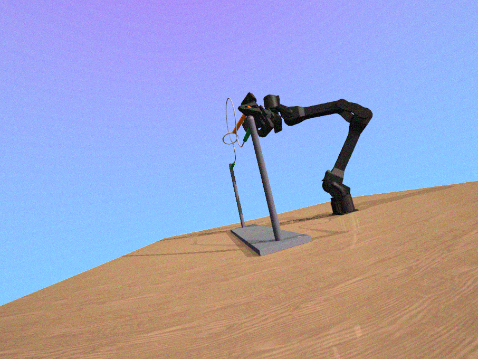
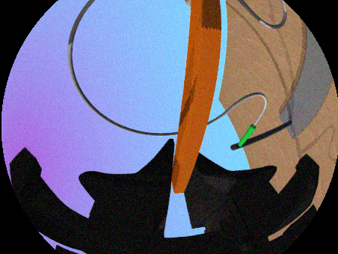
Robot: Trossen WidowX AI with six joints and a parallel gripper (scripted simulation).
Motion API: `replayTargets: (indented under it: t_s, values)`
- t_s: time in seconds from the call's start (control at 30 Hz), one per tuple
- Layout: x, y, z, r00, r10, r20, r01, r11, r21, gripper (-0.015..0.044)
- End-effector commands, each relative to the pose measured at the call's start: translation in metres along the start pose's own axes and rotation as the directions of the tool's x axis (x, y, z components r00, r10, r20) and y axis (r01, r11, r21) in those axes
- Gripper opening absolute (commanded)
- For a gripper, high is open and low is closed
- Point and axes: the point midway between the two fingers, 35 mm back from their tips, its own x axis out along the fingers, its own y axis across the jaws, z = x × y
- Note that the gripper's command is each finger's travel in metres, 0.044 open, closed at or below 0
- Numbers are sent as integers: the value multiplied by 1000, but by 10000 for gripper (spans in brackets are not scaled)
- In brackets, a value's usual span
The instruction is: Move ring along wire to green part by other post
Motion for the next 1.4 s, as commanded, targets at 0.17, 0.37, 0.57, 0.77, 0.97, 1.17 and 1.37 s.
replayTargets:
  t_s: [0.17,0.37,0.57,0.77,0.97,1.17,1.37]
  values:
    - [1,0,-2,999,-37,4,37,996,-82,-150]
    - [1,-2,-2,998,-65,13,66,989,-131,-150]
    - [1,-5,-1,996,-92,23,94,980,-178,-150]
    - [1,-7,-1,993,-117,35,122,967,-222,-150]
    - [1,-10,0,988,-143,48,151,951,-270,-150]
    - [1,-13,1,983,-172,65,184,929,-322,-150]
    - [1,-16,2,976,-201,85,219,900,-376,-150]
